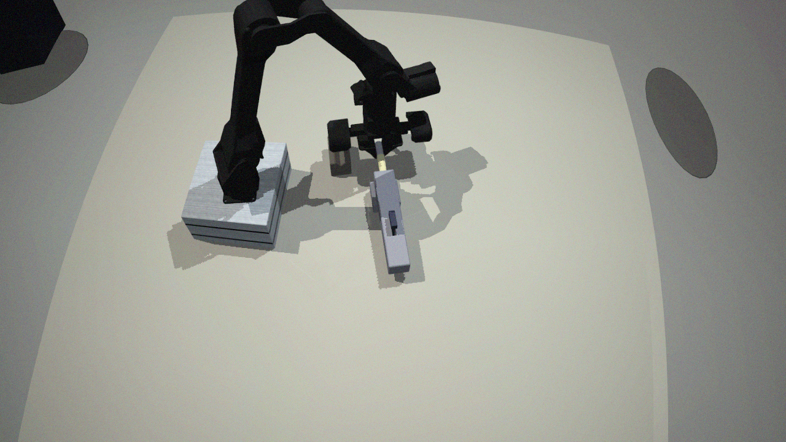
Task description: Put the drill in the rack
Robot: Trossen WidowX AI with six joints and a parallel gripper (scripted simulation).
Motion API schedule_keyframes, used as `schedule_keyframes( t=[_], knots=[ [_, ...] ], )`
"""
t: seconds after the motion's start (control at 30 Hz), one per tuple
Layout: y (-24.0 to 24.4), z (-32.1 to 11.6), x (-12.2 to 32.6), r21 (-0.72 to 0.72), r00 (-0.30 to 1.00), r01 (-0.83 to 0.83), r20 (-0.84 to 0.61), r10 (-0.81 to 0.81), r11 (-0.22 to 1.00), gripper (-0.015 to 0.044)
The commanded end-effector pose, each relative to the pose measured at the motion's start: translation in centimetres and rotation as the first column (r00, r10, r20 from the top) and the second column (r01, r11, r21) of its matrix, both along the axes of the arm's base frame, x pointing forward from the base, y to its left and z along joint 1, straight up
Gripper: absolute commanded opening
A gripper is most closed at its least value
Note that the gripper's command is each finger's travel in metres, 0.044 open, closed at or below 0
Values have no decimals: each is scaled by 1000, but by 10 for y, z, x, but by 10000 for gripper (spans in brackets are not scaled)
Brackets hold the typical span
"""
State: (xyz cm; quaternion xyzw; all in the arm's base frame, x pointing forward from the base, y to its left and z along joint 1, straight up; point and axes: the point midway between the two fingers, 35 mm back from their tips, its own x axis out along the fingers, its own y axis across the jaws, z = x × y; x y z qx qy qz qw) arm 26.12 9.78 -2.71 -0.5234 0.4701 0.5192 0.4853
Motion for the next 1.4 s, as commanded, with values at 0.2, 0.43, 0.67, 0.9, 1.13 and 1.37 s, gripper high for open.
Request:
schedule_keyframes(
  t=[0.2,0.43,0.67,0.9,1.13,1.37],
  knots=[
    [3,0,0,0,1000,-1,1,1,1000,131],
    [3,0,0,1,1000,0,1,0,1000,315],
    [-2,-2,1,2,1000,5,2,-5,1000,440],
    [-6,-3,2,2,1000,5,2,-5,1000,440],
    [-10,-4,2,1,1000,5,2,-5,1000,440],
    [-13,-6,2,1,1000,5,2,-5,1000,440]
  ],
)
